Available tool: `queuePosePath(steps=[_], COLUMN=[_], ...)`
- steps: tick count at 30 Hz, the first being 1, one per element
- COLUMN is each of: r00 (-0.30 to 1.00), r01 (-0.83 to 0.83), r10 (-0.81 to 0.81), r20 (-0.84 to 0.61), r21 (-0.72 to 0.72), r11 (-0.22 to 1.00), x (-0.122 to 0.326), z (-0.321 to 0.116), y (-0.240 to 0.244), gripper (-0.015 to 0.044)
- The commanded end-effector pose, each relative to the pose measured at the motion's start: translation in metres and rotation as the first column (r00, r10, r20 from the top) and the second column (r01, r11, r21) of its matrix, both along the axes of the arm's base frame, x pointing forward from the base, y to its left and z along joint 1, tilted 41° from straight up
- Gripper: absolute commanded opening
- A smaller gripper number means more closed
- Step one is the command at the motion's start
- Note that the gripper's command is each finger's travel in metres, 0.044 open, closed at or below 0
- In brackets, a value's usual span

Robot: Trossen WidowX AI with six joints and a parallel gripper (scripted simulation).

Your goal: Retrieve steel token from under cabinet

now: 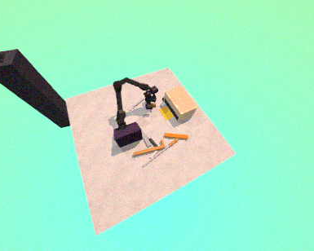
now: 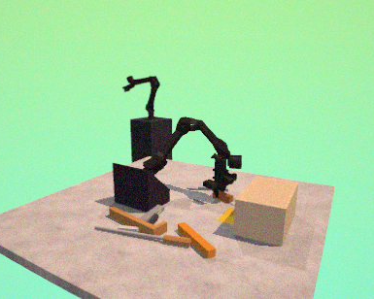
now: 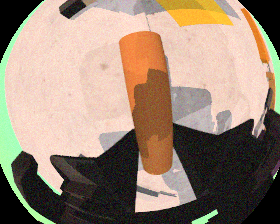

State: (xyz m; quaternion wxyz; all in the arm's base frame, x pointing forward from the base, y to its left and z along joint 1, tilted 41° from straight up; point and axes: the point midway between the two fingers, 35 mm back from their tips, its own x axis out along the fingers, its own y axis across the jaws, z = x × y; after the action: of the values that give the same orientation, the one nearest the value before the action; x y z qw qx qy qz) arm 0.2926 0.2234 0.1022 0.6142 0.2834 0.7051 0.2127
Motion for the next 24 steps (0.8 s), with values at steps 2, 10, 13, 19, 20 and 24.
queuePosePath(steps=[2,10,13,19,20,24], r00=[1.0,1.0,1.0,1.0,1.0,1.0], r01=[0.002,0.002,0.002,0.002,0.002,0.002], r10=[-0.002,-0.002,-0.002,-0.002,-0.002,-0.002], r20=[0.004,0.004,0.004,0.005,0.005,0.005], r21=[-0.001,-0.001,-0.001,-0.002,-0.002,-0.002], r11=[1.0,1.0,1.0,1.0,1.0,1.0], x=[0.009,0.018,0.022,0.029,0.03,0.034], z=[-0.002,-0.003,-0.004,-0.005,-0.005,-0.006], y=[-0.001,-0.002,-0.002,-0.002,-0.002,-0.003], gripper=[0.0,0.0,0.0,0.0,0.0,0.0])
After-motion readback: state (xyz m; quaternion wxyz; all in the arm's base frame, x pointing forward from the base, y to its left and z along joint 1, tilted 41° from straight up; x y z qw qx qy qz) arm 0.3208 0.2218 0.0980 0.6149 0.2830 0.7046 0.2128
